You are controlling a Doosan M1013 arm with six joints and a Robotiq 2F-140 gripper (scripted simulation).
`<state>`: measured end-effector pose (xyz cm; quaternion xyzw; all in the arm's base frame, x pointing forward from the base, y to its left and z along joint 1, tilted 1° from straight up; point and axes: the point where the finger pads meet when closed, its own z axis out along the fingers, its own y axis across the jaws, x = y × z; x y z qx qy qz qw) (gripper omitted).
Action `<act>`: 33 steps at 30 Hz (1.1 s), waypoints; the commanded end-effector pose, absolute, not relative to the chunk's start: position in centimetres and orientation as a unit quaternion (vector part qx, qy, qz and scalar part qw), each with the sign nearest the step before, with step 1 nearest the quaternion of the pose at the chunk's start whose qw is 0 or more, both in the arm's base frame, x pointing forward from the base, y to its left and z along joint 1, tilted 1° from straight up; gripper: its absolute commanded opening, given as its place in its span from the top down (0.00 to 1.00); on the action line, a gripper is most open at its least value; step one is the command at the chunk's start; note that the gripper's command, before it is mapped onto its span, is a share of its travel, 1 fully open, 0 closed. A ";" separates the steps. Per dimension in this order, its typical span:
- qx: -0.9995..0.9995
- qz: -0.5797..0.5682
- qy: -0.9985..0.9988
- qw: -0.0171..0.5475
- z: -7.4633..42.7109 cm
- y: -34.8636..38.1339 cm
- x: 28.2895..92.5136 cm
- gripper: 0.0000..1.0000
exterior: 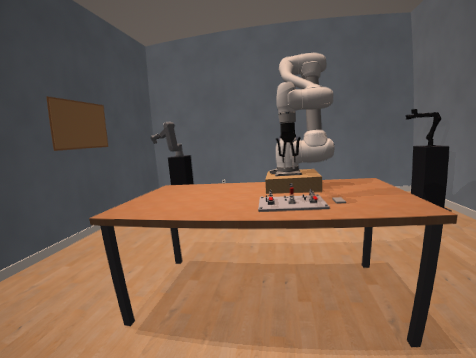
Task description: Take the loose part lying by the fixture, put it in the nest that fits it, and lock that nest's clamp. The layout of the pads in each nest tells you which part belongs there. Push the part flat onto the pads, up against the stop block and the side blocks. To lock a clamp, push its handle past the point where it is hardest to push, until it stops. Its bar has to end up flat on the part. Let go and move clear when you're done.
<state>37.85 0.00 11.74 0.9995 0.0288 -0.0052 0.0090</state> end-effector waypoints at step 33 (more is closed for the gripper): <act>1.000 -0.005 0.029 0.009 11.7 0.0 37.9 0.38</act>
